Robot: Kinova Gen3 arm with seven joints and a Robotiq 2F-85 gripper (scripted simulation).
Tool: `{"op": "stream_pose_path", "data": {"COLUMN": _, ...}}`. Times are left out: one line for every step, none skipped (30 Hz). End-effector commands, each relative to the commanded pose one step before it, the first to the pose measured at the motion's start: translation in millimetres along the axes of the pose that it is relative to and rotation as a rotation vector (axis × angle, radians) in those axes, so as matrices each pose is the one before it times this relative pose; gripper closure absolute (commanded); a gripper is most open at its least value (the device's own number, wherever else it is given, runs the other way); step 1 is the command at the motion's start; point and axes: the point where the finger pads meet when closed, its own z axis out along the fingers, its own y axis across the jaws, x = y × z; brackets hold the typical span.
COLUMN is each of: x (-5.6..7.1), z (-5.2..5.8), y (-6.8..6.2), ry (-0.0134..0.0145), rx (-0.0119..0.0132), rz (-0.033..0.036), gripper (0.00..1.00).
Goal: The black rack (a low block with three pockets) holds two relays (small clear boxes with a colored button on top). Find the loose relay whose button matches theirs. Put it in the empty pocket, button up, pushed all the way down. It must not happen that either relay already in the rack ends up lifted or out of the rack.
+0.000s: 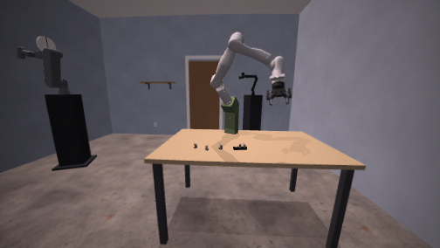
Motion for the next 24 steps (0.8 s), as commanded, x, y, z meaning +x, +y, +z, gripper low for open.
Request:
{"op": "stream_pose_path", "data": {"x": -6.24, "z": 9.29, "y": 4.06, "ry": -0.00267, "rx": 0.00036, "rz": 0.02169, "gripper": 0.00}}
{"op": "stream_pose_path", "data": {"x": -2.16, "z": 2.73, "y": 1.43, "ry": -0.00273, "rx": 0.00025, "rz": 0.01042, "gripper": 0.00}}
{"op": "stream_pose_path", "data": {"x": -2.35, "z": 2.86, "y": 1.56, "ry": -0.00315, "rx": 0.00035, "rz": 0.01127, "gripper": 0.00}}
{"op": "stream_pose_path", "data": {"x": -2.58, "z": 2.98, "y": 1.67, "ry": -0.00364, "rx": 0.00047, "rz": 0.01207, "gripper": 0.00}}
{"op": "stream_pose_path", "data": {"x": -2.75, "z": 3.16, "y": 1.86, "ry": -0.00400, "rx": 0.00040, "rz": 0.01288, "gripper": 0.00}}
{"op": "stream_pose_path", "data": {"x": -2.91, "z": 3.33, "y": 2.06, "ry": -0.00438, "rx": 0.00031, "rz": 0.01369, "gripper": 0.00}}
{"op": "stream_pose_path", "data": {"x": -3.06, "z": 3.49, "y": 2.28, "ry": -0.00476, "rx": 0.00019, "rz": 0.01448, "gripper": 0.00}}
{"op": "stream_pose_path", "data": {"x": -3.20, "z": 3.65, "y": 2.52, "ry": -0.00517, "rx": 0.00004, "rz": 0.01526, "gripper": 0.00}}
{"op": "stream_pose_path", "data": {"x": -3.33, "z": 3.79, "y": 2.76, "ry": -0.00558, "rx": -0.00014, "rz": 0.01602, "gripper": 0.00}}
{"op": "stream_pose_path", "data": {"x": -3.44, "z": 3.93, "y": 3.02, "ry": -0.00599, "rx": -0.00035, "rz": 0.01676, "gripper": 0.00}}
{"op": "stream_pose_path", "data": {"x": -3.55, "z": 4.05, "y": 3.29, "ry": -0.00641, "rx": -0.00060, "rz": 0.01747, "gripper": 0.00}}
{"op": "stream_pose_path", "data": {"x": -3.63, "z": 4.16, "y": 3.57, "ry": -0.00684, "rx": -0.00089, "rz": 0.01817, "gripper": 0.00}}
{"op": "stream_pose_path", "data": {"x": -3.70, "z": 4.26, "y": 3.86, "ry": -0.00725, "rx": -0.00121, "rz": 0.01884, "gripper": 0.00}}
{"op": "stream_pose_path", "data": {"x": 0.00, "z": 0.00, "y": 0.00, "ry": 0.00000, "rx": 0.00000, "rz": 0.00000, "gripper": 0.00}}
{"op": "stream_pose_path", "data": {"x": 0.00, "z": 0.00, "y": 0.00, "ry": 0.00000, "rx": 0.00000, "rz": 0.00000, "gripper": 0.00}}
{"op": "stream_pose_path", "data": {"x": -3.83, "z": 4.28, "y": 4.10, "ry": -0.00785, "rx": -0.00142, "rz": 0.01946, "gripper": 0.00}}
{"op": "stream_pose_path", "data": {"x": -3.71, "z": 4.47, "y": 4.50, "ry": -0.00793, "rx": -0.00206, "rz": 0.02011, "gripper": 0.00}}
{"op": "stream_pose_path", "data": {"x": -3.76, "z": 4.50, "y": 4.78, "ry": -0.00840, "rx": -0.00242, "rz": 0.02068, "gripper": 0.00}}
{"op": "stream_pose_path", "data": {"x": -3.77, "z": 4.52, "y": 5.07, "ry": -0.00881, "rx": -0.00285, "rz": 0.02123, "gripper": 0.00}}
{"op": "stream_pose_path", "data": {"x": -3.73, "z": 4.55, "y": 5.38, "ry": -0.00914, "rx": -0.00335, "rz": 0.02175, "gripper": 0.00}}
{"op": "stream_pose_path", "data": {"x": -3.67, "z": 4.57, "y": 5.68, "ry": -0.00945, "rx": -0.00388, "rz": 0.02223, "gripper": 0.00}}
{"op": "stream_pose_path", "data": {"x": -3.58, "z": 4.58, "y": 5.98, "ry": -0.00972, "rx": -0.00443, "rz": 0.02267, "gripper": 0.00}}
{"op": "stream_pose_path", "data": {"x": -3.47, "z": 4.57, "y": 6.27, "ry": -0.00995, "rx": -0.00500, "rz": 0.02308, "gripper": 0.00}}
{"op": "stream_pose_path", "data": {"x": -3.35, "z": 4.54, "y": 6.54, "ry": -0.01014, "rx": -0.00559, "rz": 0.02345, "gripper": 0.00}}
